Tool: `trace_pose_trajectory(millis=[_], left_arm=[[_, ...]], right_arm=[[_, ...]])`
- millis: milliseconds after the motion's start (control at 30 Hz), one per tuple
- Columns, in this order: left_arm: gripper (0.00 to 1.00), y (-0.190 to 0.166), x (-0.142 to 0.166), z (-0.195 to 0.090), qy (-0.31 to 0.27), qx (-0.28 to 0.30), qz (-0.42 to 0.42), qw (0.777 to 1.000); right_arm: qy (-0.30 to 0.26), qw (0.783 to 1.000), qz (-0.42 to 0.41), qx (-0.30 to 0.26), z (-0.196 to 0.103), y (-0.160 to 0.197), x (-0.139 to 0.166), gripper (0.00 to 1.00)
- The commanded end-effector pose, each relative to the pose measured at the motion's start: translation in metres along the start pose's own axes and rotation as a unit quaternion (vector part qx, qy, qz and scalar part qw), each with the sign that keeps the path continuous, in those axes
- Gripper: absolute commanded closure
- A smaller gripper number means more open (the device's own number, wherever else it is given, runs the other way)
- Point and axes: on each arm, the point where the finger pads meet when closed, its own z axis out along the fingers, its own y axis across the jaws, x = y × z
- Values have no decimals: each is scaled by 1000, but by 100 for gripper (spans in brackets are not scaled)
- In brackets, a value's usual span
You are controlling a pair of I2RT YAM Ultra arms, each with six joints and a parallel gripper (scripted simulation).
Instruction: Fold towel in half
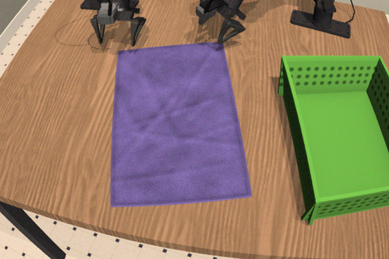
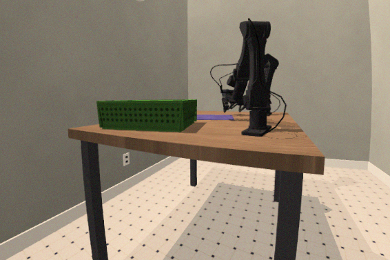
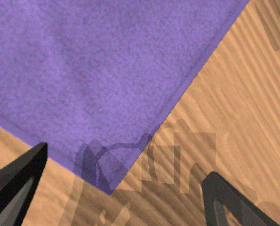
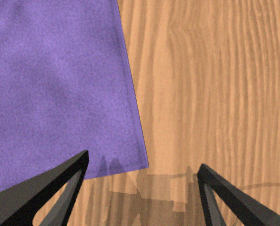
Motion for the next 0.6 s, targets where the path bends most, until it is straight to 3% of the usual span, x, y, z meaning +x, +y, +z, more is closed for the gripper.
trace_pose_trajectory(millis=[0,533,567], left_arm=[[0,-1,-4,-2,-6,1,-1,1000],[0,-1,-4,-2,-6,1,-1,1000],[66,-2,-18,-12,-18,6,16,1000]], right_arm=[[-4,1000,2,-3,-1,1,-3,0],[-4,1000,2,-3,-1,1,-3,0],[-17,1000,23,-8,-12,5,-12,66]])
